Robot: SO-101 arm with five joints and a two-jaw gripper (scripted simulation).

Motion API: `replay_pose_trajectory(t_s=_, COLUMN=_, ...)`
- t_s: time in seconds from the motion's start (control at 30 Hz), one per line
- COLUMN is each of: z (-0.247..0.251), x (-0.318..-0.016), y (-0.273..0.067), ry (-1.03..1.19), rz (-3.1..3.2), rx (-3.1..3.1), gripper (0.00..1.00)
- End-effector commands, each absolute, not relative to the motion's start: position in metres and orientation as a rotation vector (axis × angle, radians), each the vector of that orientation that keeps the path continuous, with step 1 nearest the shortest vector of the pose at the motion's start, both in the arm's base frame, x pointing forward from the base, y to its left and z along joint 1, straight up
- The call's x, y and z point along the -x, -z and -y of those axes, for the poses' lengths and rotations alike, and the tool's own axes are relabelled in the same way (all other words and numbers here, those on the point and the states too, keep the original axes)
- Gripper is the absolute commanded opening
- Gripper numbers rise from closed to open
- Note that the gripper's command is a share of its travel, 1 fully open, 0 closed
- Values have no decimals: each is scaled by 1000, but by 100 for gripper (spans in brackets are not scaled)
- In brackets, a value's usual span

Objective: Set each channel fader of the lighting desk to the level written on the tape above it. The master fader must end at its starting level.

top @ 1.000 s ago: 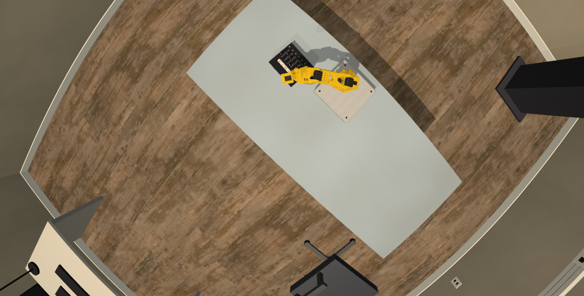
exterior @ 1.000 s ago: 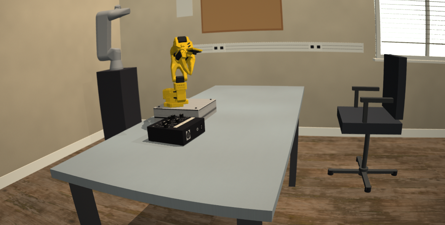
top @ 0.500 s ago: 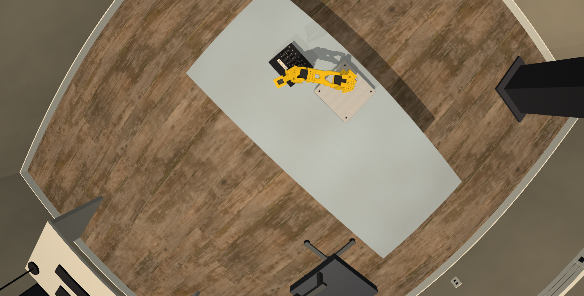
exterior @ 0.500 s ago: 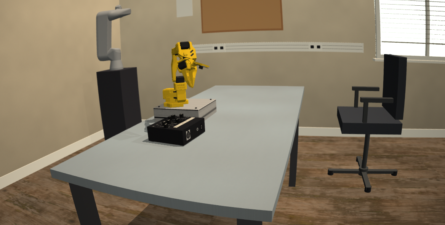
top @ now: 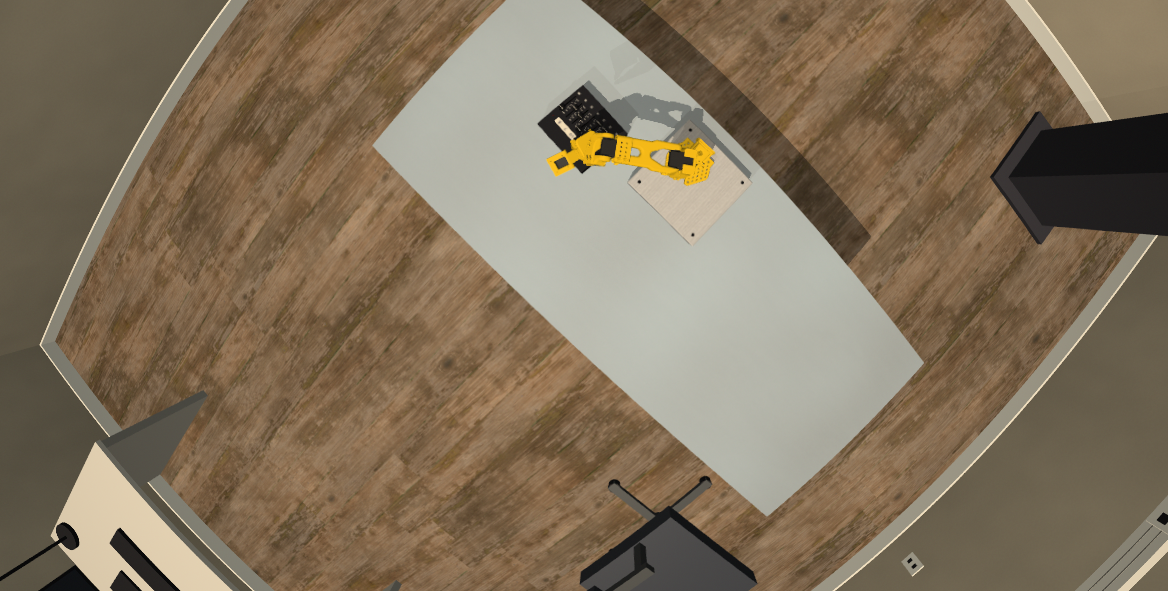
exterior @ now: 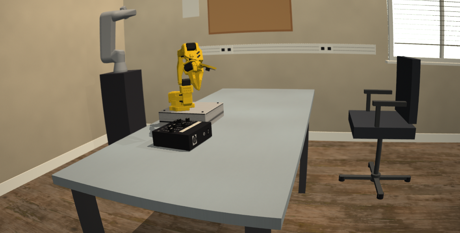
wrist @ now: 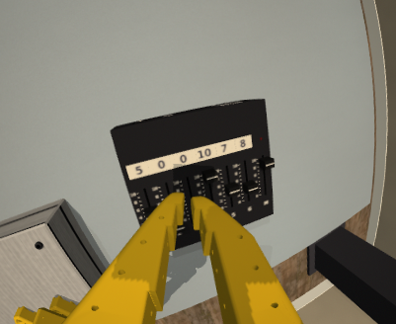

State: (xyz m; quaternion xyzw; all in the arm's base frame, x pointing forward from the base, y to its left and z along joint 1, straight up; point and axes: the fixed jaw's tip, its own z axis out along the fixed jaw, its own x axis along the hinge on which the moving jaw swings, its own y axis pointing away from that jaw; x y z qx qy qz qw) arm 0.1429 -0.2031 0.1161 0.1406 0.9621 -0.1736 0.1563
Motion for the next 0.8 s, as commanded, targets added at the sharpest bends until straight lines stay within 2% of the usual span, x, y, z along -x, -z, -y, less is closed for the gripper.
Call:
replay_pose_trajectory(t_s=0.0, z=201, x=-145, y=-113, ry=473, rz=-2776, rx=-382, gripper=0)
replay_pose_trajectory(t_s=0.3, z=203, x=-144, y=-108, ry=473, rz=-2779, rx=-385, gripper=0)
replay_pose_trajectory(t_s=0.77, z=212, x=-134, y=-72, ry=473, rz=-2804, rx=-407, gripper=0)
